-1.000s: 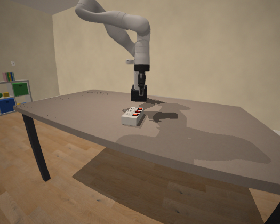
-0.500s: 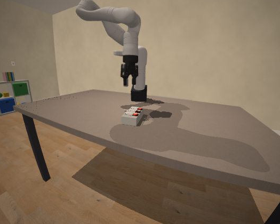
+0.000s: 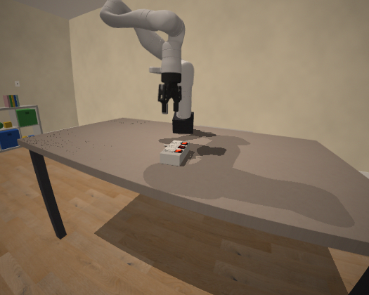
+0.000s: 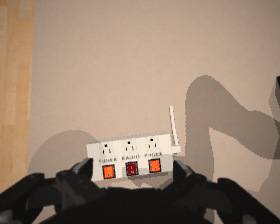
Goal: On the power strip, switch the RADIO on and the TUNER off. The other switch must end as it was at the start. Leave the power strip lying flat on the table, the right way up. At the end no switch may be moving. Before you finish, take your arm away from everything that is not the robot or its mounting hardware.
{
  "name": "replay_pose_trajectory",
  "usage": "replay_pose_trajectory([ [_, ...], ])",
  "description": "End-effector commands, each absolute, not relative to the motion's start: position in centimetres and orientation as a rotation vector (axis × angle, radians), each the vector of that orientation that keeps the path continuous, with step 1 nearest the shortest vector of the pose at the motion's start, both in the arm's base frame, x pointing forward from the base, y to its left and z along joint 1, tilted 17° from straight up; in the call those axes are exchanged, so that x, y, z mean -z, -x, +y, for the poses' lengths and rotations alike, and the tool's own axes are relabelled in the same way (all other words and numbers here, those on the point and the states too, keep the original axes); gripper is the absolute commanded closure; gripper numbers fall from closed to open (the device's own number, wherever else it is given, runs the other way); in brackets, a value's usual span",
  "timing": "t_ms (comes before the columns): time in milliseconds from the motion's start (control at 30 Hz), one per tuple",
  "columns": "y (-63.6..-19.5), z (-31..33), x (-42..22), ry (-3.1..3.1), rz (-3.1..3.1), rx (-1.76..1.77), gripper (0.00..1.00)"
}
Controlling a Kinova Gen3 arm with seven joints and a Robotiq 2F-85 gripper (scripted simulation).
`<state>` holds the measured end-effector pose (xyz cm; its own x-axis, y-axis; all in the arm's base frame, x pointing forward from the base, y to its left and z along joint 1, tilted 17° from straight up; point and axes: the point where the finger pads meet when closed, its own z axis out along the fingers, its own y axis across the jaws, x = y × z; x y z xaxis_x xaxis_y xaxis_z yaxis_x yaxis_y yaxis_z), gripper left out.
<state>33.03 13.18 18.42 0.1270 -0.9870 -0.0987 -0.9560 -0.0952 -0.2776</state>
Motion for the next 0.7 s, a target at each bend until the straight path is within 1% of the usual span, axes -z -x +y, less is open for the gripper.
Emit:
replay_pose_trajectory([
  [0, -33.04, 13.19, -18.46, 2.134, 1.904, 0.164, 0.0],
  [667, -33.45, 14.08, -17.96, 1.995, 2.049, 0.125, 0.0],
])
